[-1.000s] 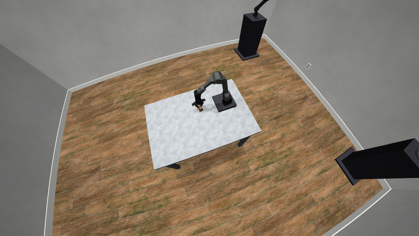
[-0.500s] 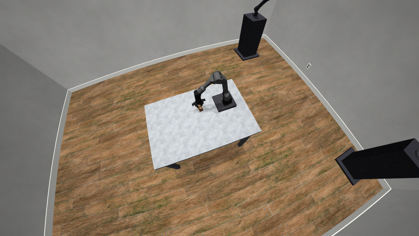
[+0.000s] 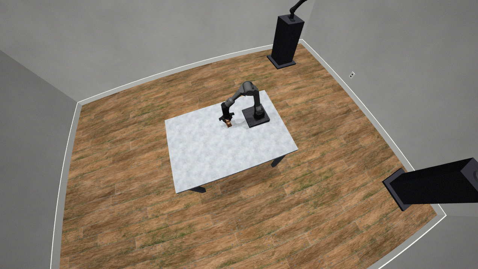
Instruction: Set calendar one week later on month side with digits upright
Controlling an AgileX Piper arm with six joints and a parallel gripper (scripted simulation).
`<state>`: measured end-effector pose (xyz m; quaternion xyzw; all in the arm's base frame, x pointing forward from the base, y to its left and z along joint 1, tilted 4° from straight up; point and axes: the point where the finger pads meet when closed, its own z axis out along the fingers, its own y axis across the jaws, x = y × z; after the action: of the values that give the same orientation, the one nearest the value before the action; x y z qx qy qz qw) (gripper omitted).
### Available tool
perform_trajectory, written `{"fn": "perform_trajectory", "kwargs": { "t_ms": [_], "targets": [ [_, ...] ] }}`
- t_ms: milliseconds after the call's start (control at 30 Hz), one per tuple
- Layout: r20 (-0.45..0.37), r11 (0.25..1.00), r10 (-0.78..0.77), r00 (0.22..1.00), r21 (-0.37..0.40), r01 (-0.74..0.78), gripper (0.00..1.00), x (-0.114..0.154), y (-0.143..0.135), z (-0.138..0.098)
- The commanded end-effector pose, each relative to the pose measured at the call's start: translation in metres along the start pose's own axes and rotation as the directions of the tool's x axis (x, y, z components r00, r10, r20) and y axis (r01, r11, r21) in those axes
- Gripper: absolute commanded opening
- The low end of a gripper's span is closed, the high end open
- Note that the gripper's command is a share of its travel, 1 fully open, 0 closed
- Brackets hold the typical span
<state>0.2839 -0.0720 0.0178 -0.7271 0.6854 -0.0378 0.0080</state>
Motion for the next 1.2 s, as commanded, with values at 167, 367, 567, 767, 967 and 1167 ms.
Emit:
{"fn": "perform_trajectory", "kwargs": {
  "t_ms": [167, 367, 567, 767, 967, 1167],
  "targets": [
    [0.000, 1.000, 0.001, 1.000, -0.004, -0.001, 0.34, 0.0001, 0.0011, 0.0010],
    [0.000, 1.000, 0.001, 1.000, -0.004, -0.001, 0.34, 0.0001, 0.0011, 0.0010],
    [0.000, 1.000, 0.001, 1.000, -0.004, -0.001, 0.34, 0.0001, 0.0011, 0.0010],
    [0.000, 1.000, 0.001, 1.000, -0.004, -0.001, 0.34, 0.0001, 0.0011, 0.0010],
    [0.000, 1.000, 0.001, 1.000, -0.004, -0.001, 0.34, 0.0001, 0.0011, 0.0010],
    [0.000, 1.000, 0.001, 1.000, -0.004, -0.001, 0.34, 0.0001, 0.0011, 0.0010]
  ]
}}
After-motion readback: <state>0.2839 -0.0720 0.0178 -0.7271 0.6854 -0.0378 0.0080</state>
